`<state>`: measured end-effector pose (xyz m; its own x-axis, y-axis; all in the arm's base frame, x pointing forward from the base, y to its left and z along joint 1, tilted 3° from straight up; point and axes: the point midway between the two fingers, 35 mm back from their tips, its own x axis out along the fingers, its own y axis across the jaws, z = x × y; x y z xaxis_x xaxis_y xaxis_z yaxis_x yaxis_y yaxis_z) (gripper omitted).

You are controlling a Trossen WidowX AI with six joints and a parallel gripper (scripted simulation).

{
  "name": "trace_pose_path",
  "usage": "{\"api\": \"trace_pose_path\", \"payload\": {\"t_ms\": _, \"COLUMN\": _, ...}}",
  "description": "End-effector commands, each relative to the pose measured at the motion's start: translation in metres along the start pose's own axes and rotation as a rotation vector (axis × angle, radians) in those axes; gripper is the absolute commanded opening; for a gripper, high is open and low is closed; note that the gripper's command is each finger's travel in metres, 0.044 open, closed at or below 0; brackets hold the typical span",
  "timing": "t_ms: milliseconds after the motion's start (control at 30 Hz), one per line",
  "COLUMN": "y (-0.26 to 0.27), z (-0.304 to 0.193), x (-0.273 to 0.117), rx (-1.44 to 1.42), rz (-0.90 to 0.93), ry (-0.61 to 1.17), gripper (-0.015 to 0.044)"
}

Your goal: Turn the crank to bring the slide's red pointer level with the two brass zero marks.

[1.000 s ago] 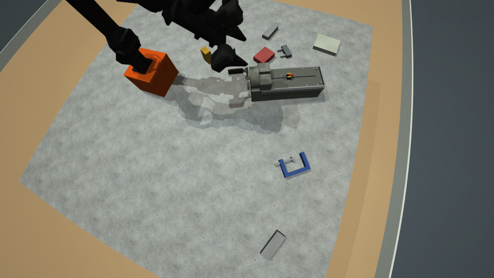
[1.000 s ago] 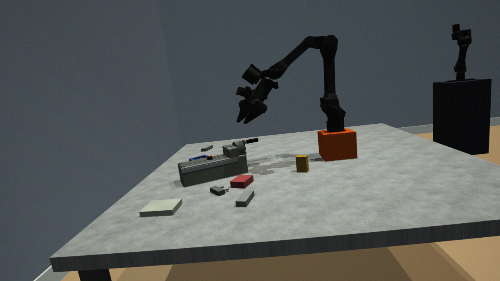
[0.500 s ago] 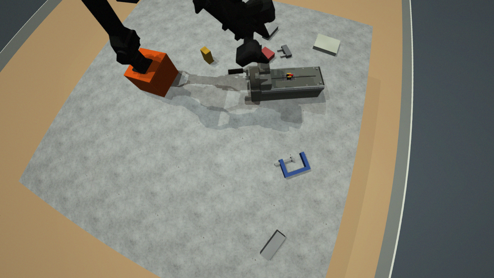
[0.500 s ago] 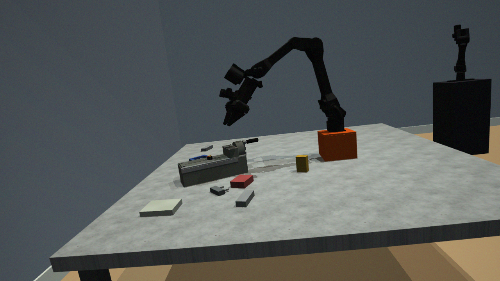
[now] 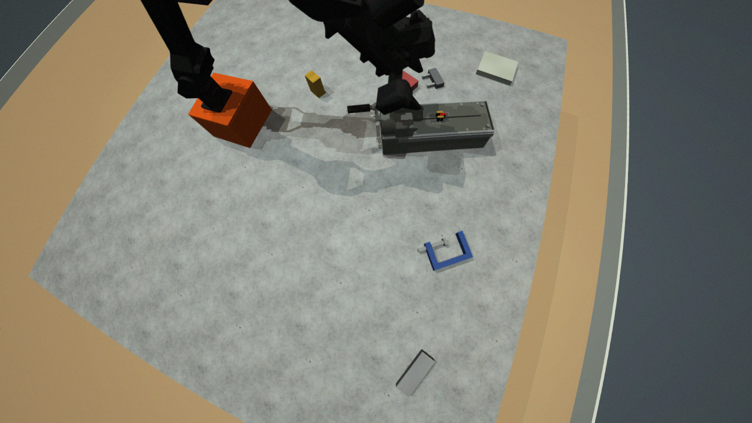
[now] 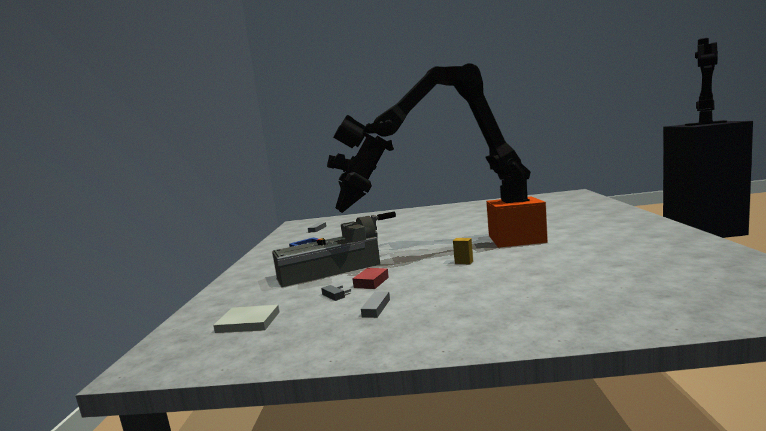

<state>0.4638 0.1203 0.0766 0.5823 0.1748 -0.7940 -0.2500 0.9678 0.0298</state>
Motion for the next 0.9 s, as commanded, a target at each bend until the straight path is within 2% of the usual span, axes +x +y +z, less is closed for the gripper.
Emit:
{"api": "trace_pose_path", "payload": {"t_ms": 0, "y": -0.001, "z": -0.009, "x": 0.012, "rx": 0.007, "rz": -0.004, "ry": 0.001, "gripper": 0.044}}
{"api": "trace_pose_path", "payload": {"t_ms": 600, "y": -0.001, "z": -0.008, "x": 0.011, "rx": 0.007, "rz": -0.004, "ry": 0.001, "gripper": 0.044}}
{"api": "trace_pose_path", "payload": {"t_ms": 867, "y": 0.003, "z": 0.023, "x": -0.031, "rx": 0.002, "rz": 0.0, "ry": 0.003, "gripper": 0.044}}
